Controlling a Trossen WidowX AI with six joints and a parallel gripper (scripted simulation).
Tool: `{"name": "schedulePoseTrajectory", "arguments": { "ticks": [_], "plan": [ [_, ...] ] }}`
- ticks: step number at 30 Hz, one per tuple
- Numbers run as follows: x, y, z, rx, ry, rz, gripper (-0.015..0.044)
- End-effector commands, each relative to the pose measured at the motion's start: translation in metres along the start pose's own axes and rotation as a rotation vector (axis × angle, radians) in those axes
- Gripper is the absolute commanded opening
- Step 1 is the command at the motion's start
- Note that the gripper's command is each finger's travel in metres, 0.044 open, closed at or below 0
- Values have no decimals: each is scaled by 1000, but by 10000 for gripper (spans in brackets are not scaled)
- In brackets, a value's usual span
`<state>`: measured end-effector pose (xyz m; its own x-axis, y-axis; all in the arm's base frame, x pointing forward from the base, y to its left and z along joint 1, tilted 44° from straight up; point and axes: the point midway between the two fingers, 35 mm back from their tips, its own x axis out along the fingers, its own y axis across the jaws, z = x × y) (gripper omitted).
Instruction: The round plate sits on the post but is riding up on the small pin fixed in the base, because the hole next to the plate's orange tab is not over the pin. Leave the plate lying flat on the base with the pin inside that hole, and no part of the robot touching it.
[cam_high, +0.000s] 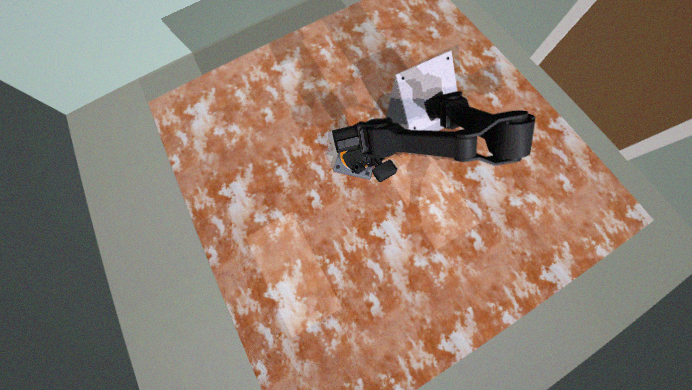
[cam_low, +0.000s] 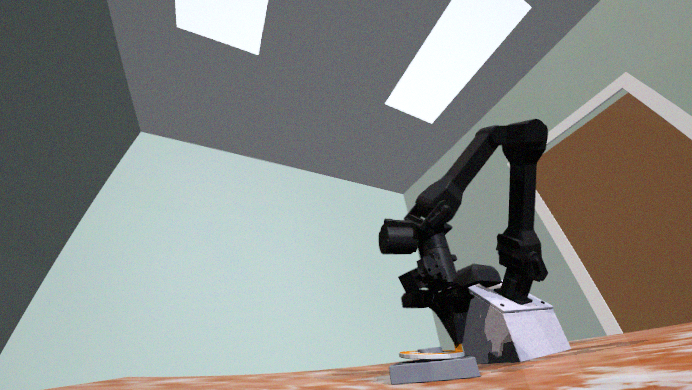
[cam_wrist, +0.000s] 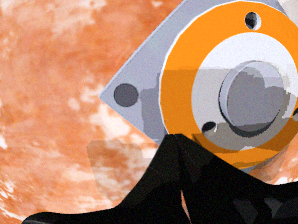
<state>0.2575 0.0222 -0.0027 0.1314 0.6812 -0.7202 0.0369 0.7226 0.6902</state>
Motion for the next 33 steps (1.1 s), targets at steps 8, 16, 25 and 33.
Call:
{"name": "schedulePoseTrajectory", "arguments": {
  "ticks": [8, 16, 25, 33],
  "plan": [
    [2, -6, -12, 9, 16, -3, 0],
    [2, -11, -18, 9, 16, -4, 0],
    [1, -20, -24, 9, 16, -4, 0],
    [0, -28, -27, 9, 16, -4, 0]
  ]
}}
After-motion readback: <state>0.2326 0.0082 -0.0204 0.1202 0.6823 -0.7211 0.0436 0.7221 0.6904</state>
